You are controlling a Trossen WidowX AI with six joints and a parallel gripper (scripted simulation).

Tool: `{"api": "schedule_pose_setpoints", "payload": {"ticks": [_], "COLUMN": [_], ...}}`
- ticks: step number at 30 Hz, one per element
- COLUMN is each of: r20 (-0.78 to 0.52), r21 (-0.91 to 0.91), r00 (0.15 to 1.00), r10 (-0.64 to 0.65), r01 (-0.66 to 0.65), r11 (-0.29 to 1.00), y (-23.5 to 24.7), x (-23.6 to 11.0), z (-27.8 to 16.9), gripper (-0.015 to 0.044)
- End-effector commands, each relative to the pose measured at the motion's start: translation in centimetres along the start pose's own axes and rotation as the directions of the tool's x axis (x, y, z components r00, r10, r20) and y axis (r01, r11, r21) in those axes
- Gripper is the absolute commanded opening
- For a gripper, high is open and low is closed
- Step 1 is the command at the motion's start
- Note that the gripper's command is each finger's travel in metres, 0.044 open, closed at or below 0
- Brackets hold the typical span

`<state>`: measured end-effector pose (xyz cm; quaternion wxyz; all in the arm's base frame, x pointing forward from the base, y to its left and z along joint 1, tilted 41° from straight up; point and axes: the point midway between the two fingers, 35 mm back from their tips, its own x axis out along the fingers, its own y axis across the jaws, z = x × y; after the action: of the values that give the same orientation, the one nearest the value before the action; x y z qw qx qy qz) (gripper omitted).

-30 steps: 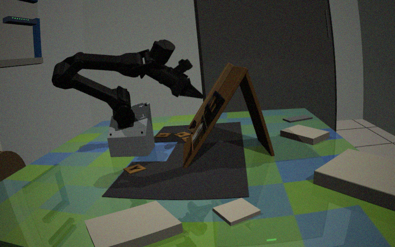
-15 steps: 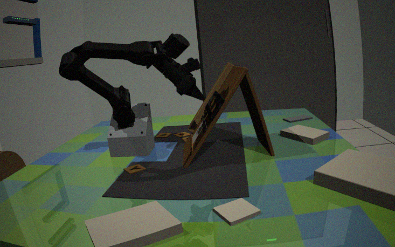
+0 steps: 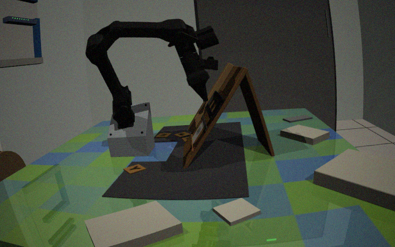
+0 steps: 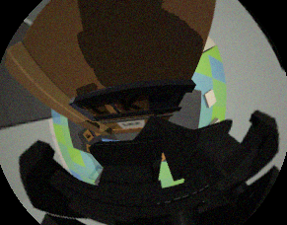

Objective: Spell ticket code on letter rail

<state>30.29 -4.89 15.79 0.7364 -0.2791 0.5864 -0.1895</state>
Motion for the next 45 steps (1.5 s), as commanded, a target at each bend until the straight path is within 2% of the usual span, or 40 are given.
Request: {"api": "schedule_pose_setpoints", "payload": {"ticks": [1, 45], "r20": [-0.037, -0.036], "r21": [0.006, 0.006], "r00": [0.999, 0.999], "r10": [-0.017, -0.018], "r01": [0.017, 0.018], "r11": [1.0, 1.0], "y": [-0.5, -0.6], "x": [-0.2, 1.2], "z": [0.3, 1.6], "gripper": [0.0, 0.0]}}
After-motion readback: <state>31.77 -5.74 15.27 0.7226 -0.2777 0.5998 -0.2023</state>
